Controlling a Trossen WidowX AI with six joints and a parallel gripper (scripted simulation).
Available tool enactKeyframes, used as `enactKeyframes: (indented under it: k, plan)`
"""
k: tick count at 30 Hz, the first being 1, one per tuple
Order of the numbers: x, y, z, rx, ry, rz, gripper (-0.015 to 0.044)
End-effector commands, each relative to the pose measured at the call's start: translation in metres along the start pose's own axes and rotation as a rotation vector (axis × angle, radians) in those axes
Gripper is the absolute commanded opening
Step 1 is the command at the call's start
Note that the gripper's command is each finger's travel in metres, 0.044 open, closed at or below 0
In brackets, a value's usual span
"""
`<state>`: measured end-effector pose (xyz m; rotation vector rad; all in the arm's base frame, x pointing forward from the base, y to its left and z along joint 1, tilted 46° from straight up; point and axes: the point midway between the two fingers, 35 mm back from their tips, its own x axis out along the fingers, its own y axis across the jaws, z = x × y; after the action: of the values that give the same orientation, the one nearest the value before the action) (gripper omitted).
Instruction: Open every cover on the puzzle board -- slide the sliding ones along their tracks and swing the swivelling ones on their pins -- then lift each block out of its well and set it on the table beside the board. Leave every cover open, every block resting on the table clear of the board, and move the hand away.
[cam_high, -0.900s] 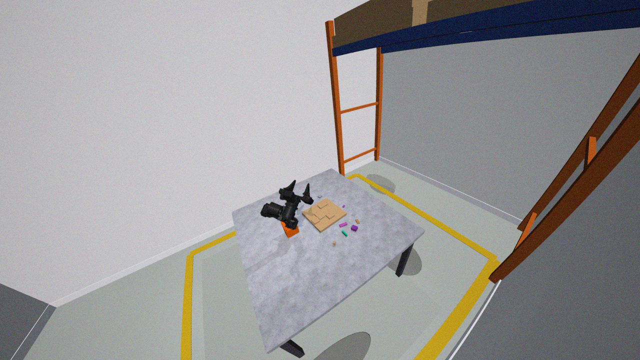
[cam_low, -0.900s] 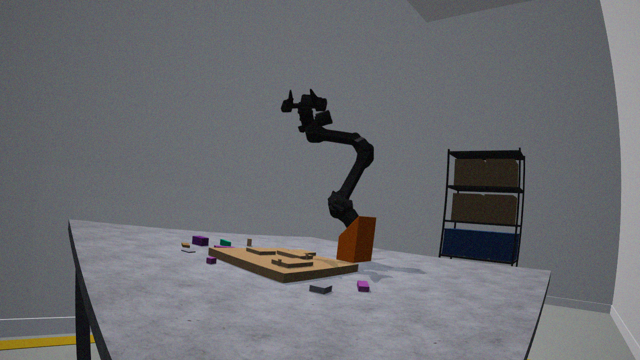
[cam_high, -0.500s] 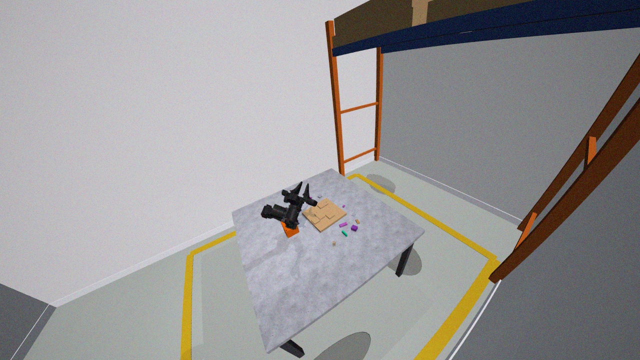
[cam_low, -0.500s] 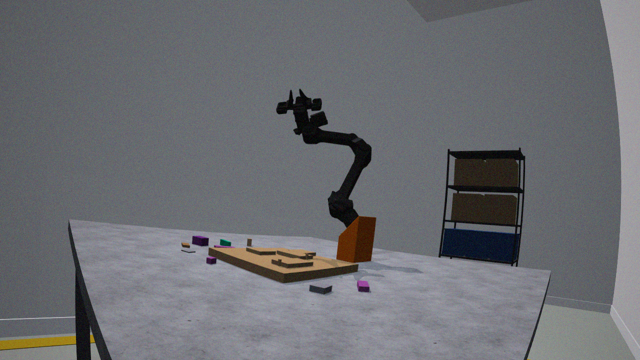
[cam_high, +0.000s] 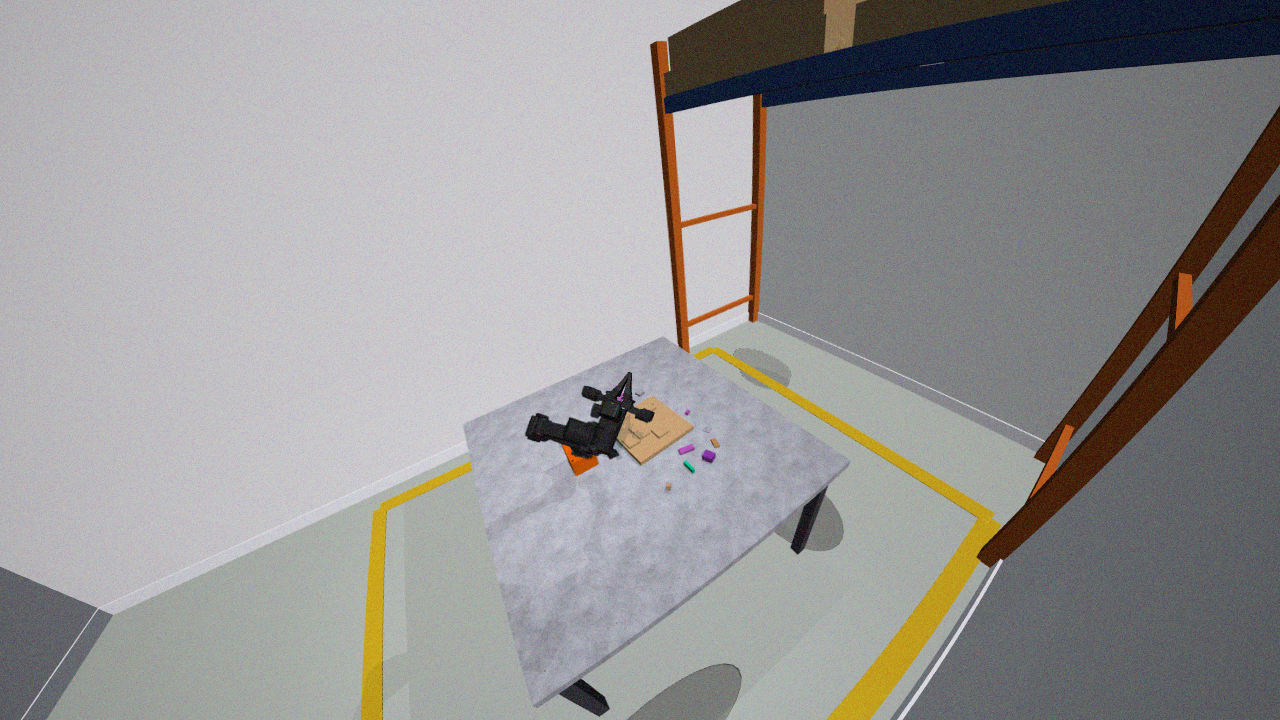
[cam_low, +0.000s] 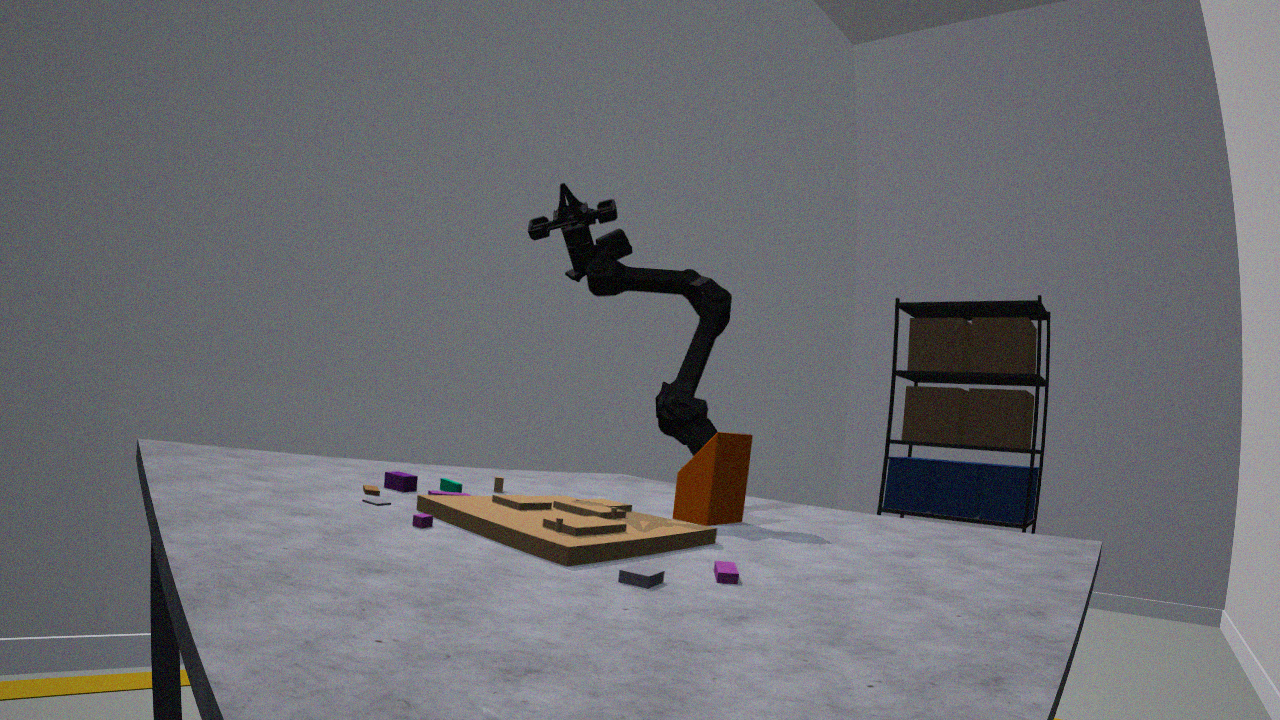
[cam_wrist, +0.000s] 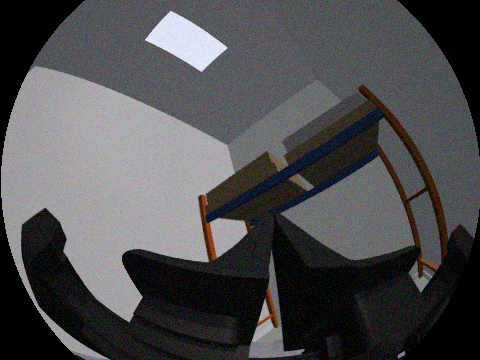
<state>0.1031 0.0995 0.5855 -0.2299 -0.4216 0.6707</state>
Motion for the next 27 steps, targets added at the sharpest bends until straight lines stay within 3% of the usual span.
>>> enactKeyframes:
  k: [1, 27]
  plan:
    - [0.000, -0.022, -0.004, 0.068, -0.038, -0.028, 0.0000]
    - [0.008, -0.122, -0.055, 0.383, -0.142, -0.228, 0.0000]
